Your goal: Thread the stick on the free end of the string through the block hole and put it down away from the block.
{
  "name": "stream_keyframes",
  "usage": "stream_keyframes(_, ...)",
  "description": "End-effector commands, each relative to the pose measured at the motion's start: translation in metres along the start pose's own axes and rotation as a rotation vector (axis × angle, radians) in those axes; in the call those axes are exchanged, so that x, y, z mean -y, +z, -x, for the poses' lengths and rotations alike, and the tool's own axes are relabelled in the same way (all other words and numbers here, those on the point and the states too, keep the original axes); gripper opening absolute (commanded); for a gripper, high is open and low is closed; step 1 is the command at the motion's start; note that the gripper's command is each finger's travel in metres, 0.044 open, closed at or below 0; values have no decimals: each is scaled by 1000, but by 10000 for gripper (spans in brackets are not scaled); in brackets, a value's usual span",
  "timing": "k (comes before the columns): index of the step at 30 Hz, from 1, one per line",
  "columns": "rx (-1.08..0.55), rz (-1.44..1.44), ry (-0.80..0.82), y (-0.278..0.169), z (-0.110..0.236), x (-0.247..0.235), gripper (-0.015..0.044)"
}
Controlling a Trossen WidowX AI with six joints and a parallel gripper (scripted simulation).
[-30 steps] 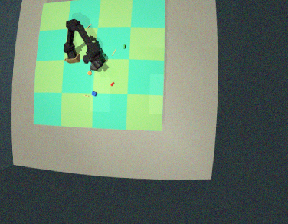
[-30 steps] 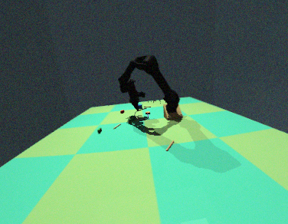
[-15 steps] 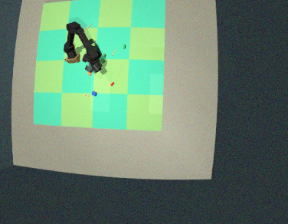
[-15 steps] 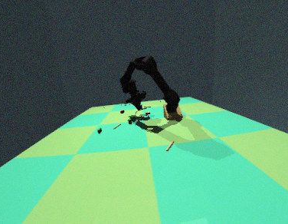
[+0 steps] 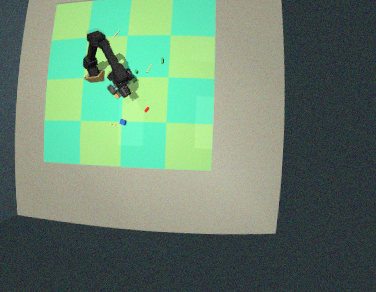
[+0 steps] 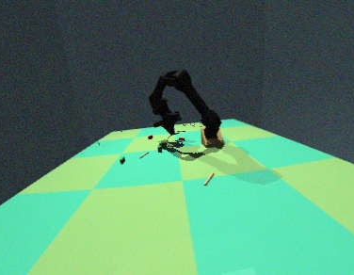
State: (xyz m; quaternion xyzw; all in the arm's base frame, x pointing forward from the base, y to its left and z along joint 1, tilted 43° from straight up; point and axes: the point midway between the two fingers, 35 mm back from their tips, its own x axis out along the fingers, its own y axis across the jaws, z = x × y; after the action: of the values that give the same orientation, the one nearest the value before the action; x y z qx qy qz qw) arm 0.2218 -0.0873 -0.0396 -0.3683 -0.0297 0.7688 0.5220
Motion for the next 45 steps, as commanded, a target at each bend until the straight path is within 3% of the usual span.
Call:
stream_keyframes(1,0,7,0,0,0,0,0)
stream_keyframes(45,-57,1544,70,-48,18,7,0)
